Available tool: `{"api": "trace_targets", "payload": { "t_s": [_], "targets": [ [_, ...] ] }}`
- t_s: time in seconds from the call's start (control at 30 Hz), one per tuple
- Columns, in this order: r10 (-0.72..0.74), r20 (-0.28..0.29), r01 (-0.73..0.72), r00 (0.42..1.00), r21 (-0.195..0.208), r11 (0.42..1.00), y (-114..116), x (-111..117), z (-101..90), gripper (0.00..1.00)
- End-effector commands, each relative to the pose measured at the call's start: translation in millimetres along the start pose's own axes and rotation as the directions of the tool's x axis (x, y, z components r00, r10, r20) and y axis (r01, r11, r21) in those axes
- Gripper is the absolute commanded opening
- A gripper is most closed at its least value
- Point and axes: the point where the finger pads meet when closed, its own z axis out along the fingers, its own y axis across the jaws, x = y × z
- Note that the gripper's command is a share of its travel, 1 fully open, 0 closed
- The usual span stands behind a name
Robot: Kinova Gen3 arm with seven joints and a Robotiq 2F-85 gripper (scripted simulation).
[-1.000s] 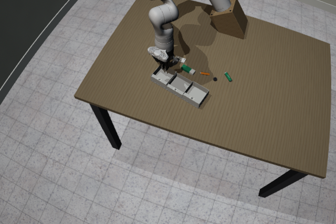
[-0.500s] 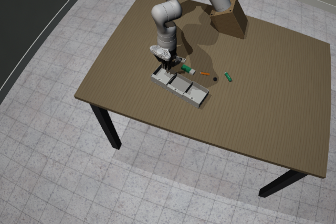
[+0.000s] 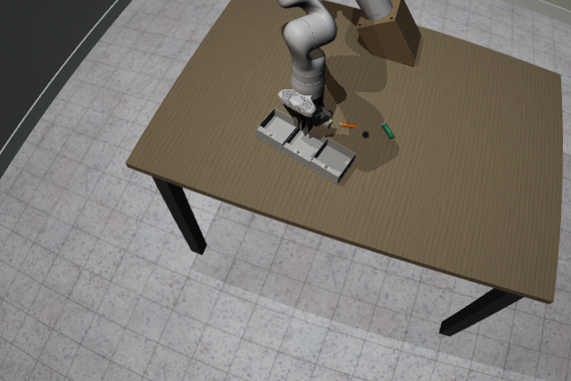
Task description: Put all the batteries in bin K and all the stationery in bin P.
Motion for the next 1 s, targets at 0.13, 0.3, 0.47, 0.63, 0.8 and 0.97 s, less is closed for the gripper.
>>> {"api": "trace_targets", "payload": {
  "t_s": [0.13, 0.3, 0.47, 0.63, 0.8, 0.97],
  "targets": [
    [-0.009, 0.001, 0.009, 1.000, -0.003, 1.000, -4.0, -0.5, 6.8, 0.09],
    [-0.009, 0.001, 0.009, 1.000, -0.003, 1.000, -3.9, -0.5, 20.1, 0.09],
    [-0.009, 0.001, 0.009, 1.000, -0.003, 1.000, -3.9, -0.5, 33.5, 0.09],
    [-0.009, 0.001, 0.009, 1.000, -0.003, 1.000, -3.8, -0.5, 41.5, 0.09],
    [-0.009, 0.001, 0.009, 1.000, -0.003, 1.000, -3.8, -0.6, 53.9, 0.09],
    [-0.009, 0.001, 0.009, 1.000, -0.003, 1.000, -3.8, -0.6, 53.9, 0.09]
  ]
}}
